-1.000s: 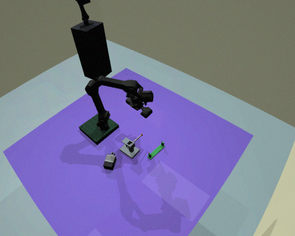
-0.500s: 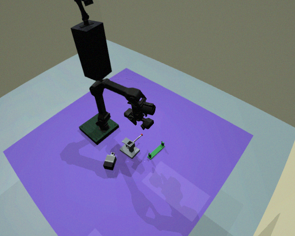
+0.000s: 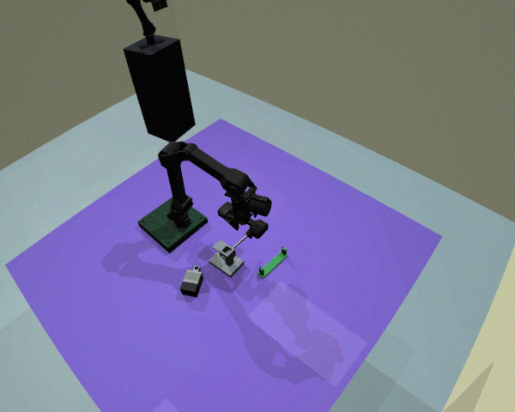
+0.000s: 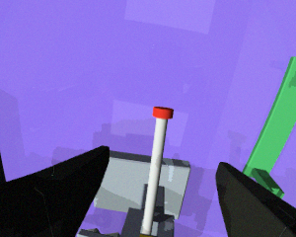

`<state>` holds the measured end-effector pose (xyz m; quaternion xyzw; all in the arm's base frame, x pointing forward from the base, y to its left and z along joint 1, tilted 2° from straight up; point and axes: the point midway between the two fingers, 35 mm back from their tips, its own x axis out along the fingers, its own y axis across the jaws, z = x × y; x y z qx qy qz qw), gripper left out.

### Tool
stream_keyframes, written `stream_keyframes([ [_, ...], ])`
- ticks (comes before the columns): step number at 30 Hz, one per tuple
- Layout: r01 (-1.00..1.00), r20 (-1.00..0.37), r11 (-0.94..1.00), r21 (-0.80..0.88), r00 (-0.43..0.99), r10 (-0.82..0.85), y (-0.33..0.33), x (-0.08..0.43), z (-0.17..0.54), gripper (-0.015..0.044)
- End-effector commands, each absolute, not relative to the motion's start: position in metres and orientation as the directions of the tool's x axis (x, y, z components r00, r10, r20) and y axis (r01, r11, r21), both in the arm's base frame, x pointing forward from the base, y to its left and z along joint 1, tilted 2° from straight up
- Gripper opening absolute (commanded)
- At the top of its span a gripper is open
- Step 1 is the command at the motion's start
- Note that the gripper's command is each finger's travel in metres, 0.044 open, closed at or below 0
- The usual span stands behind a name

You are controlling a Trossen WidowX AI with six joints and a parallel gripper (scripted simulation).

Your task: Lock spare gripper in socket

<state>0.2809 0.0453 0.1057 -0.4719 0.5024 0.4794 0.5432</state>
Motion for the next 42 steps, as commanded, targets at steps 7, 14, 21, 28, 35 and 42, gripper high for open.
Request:
stream_keyframes([
  [7,-0.996,-0.999,0.092,-0.016,0.020,0.043,0.045,0.280,0.086,0.0300],
  [14,-0.996,-0.999,0.092,-0.016,0.020,0.043,0.045,0.280,0.074,0.0300],
  [21,-0.996,-0.999,0.092,-0.016,0.020,0.043,0.045,0.280,0.063,0.0300],
  [28,-0.996,-0.999,0.092,-0.016,0.020,0.043,0.045,0.280,0.052,0.0300],
  [35,-0.996,-0.999,0.092,-0.016,0.020,0.043,0.045,0.279,0.049,0.0300],
  [42,-0.996,-0.999,0.092,-0.016,0.020,0.043,0.045,0.279,0.049,0.0300],
])
